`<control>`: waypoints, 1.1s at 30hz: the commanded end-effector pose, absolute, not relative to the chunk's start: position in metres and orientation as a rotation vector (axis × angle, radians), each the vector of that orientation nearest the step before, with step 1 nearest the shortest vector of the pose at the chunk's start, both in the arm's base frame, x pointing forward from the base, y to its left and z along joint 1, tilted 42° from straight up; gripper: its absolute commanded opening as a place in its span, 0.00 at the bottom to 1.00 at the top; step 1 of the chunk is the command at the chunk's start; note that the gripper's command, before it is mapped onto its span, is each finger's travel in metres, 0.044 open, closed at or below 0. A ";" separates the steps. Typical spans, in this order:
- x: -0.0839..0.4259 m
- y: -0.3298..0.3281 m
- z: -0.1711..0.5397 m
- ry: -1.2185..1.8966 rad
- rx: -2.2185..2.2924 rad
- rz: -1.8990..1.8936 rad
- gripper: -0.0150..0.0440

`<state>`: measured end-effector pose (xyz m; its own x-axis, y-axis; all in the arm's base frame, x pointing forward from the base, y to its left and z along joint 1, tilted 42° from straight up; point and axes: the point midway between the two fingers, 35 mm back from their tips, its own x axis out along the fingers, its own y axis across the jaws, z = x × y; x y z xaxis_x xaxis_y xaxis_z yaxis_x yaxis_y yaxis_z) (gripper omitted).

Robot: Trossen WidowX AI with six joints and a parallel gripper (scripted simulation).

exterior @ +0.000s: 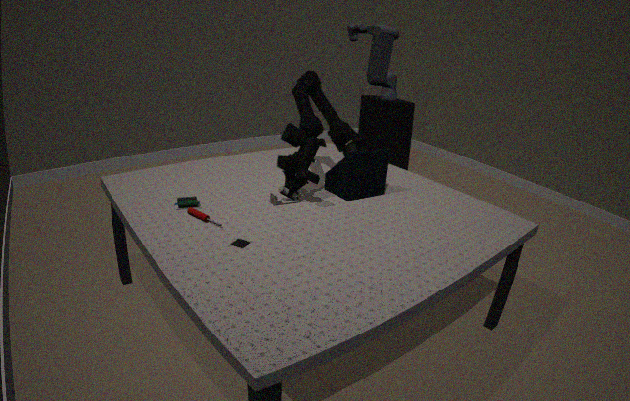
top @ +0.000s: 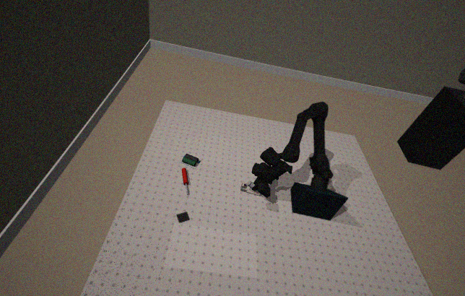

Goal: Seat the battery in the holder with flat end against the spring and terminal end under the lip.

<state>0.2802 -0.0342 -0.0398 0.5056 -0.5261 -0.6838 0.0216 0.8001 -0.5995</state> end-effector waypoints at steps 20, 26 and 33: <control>0.278 -0.035 -0.044 1.038 -0.560 -0.359 0.40; 0.281 -0.034 -0.046 1.063 -0.550 -0.364 0.40; 0.285 -0.033 -0.048 1.092 -0.541 -0.366 0.40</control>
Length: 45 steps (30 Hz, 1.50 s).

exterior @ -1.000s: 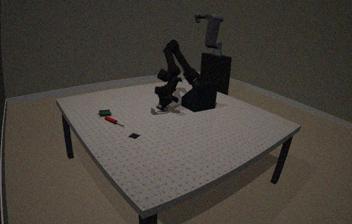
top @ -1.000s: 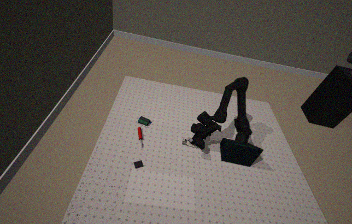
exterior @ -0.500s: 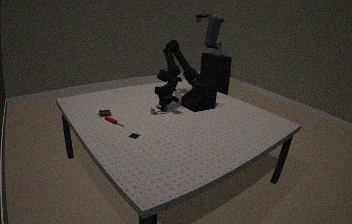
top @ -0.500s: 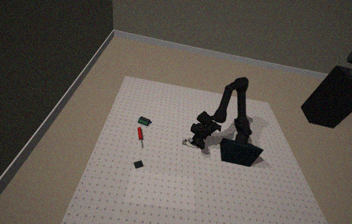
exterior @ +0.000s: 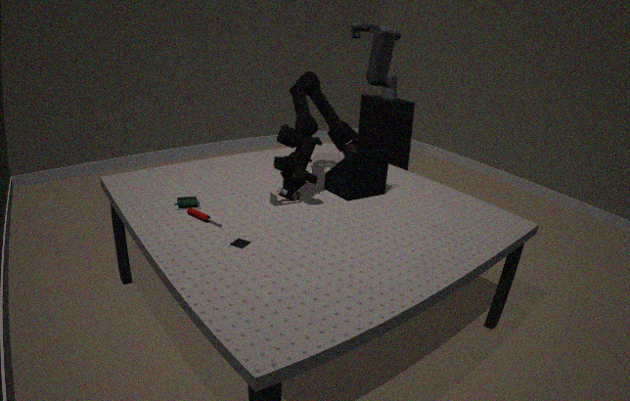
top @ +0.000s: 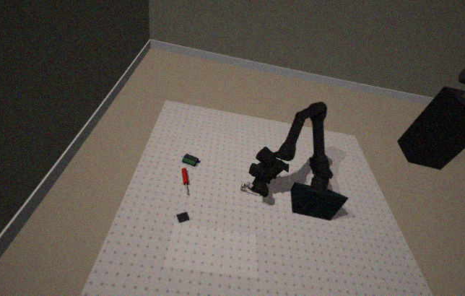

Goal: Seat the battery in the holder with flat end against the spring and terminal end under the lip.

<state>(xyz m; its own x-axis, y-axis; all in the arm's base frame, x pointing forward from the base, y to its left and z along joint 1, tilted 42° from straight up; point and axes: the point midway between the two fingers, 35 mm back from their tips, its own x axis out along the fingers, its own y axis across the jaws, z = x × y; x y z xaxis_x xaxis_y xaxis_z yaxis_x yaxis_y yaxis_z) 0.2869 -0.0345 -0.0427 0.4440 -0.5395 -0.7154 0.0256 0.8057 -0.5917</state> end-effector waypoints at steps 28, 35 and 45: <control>0.291 -0.036 -0.053 1.240 -0.501 -0.410 0.40; 0.292 -0.037 -0.053 1.279 -0.489 -0.426 0.40; 0.292 -0.039 -0.052 1.334 -0.471 -0.450 0.40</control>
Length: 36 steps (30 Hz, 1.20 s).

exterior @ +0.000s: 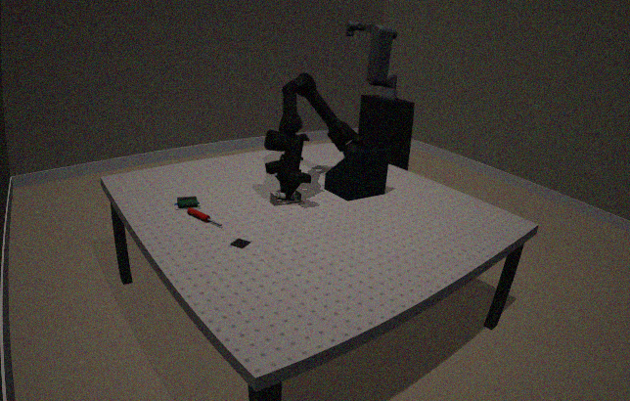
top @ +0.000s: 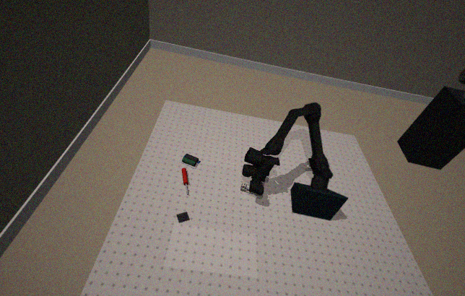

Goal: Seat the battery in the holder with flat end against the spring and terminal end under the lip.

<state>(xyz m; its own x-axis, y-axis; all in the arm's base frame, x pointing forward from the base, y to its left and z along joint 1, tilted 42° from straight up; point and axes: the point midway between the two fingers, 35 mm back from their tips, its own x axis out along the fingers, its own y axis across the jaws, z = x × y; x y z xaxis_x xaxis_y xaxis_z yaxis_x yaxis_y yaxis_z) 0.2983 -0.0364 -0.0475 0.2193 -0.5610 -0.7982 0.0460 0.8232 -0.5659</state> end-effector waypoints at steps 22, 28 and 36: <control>0.293 -0.042 -0.049 1.454 -0.432 -0.494 0.40; 0.293 -0.043 -0.048 1.485 -0.422 -0.504 0.40; 0.294 -0.044 -0.047 1.507 -0.412 -0.511 0.40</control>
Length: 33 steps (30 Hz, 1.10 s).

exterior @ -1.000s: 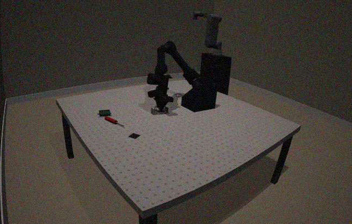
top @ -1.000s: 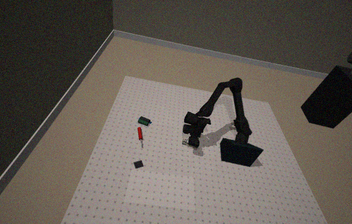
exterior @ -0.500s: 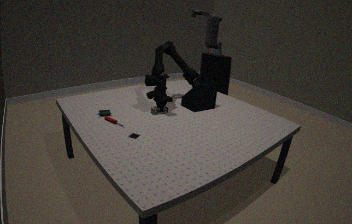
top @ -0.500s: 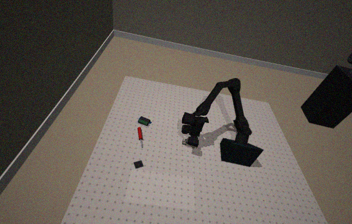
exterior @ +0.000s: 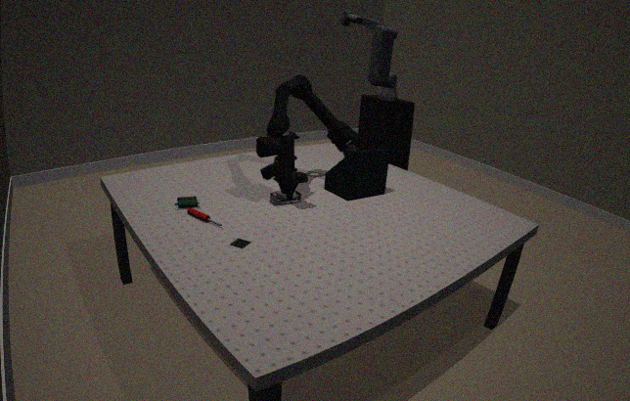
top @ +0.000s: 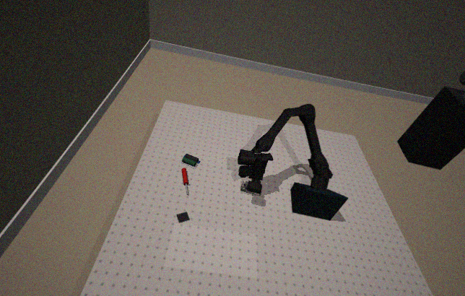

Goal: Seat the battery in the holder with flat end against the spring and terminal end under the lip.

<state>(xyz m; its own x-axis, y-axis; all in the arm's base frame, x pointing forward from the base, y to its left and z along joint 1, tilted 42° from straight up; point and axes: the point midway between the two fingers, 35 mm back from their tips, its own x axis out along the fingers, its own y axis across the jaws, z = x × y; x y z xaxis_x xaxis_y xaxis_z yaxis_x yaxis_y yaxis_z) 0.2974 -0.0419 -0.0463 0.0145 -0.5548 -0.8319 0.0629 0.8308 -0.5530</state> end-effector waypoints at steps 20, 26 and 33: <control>0.310 -0.044 -0.045 1.503 -0.409 -0.508 0.40; 0.310 -0.044 -0.045 1.501 -0.409 -0.508 0.40; 0.311 -0.044 -0.045 1.500 -0.409 -0.508 0.44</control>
<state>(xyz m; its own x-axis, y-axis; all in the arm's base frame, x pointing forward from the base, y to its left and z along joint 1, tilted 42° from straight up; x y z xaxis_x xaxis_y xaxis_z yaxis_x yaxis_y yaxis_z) 0.3097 -0.0438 -0.0450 -0.0007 -0.5533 -0.8330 0.0691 0.8309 -0.5521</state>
